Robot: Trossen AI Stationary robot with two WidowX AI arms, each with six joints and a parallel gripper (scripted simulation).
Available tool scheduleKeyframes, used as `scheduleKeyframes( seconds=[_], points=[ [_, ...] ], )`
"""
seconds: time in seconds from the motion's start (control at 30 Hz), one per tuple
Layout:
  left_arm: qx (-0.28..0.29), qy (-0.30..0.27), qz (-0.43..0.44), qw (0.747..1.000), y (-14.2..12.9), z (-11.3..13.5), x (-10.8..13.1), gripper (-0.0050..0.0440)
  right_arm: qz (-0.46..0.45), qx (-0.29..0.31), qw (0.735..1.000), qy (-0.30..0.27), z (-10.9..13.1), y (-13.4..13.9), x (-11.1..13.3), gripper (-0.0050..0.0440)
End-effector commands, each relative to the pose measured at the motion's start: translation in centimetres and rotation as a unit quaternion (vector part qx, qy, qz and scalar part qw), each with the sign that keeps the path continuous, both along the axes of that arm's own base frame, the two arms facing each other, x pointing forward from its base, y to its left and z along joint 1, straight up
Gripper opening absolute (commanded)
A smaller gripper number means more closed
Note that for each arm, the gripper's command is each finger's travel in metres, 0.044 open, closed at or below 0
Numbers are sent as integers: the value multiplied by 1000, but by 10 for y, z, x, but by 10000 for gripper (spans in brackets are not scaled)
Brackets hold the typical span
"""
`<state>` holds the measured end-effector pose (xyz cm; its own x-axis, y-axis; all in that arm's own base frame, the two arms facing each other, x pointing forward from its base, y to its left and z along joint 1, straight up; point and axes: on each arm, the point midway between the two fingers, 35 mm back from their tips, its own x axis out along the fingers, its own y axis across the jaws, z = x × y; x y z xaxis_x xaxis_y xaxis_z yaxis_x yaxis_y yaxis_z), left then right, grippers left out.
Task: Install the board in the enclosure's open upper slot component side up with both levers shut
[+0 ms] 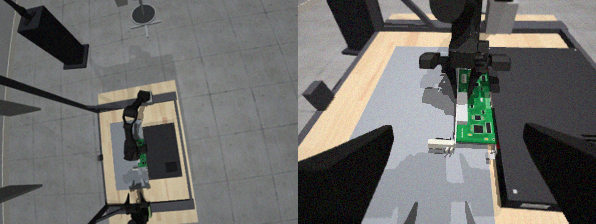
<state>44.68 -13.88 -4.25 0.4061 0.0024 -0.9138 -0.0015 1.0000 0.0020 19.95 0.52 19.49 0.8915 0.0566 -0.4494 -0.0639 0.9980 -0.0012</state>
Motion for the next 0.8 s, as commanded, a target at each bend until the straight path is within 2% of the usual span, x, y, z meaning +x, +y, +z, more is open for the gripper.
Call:
scheduleKeyframes(
  seconds=[0.0,0.63,0.67,0.77],
  points=[
    [-10,-31,5,999,10,26,11,81,-8,2,1000,-2,-1,-1,5,400],
    [-8,-35,5,999,30,28,14,81,-41,2,999,-1,-13,-7,16,400],
    [-6,-23,6,1000,30,16,8,81,-42,2,999,-2,-14,-7,16,400],
    [-5,-24,6,1000,30,14,7,81,-49,2,999,-2,-16,-8,18,400]
  ],
)
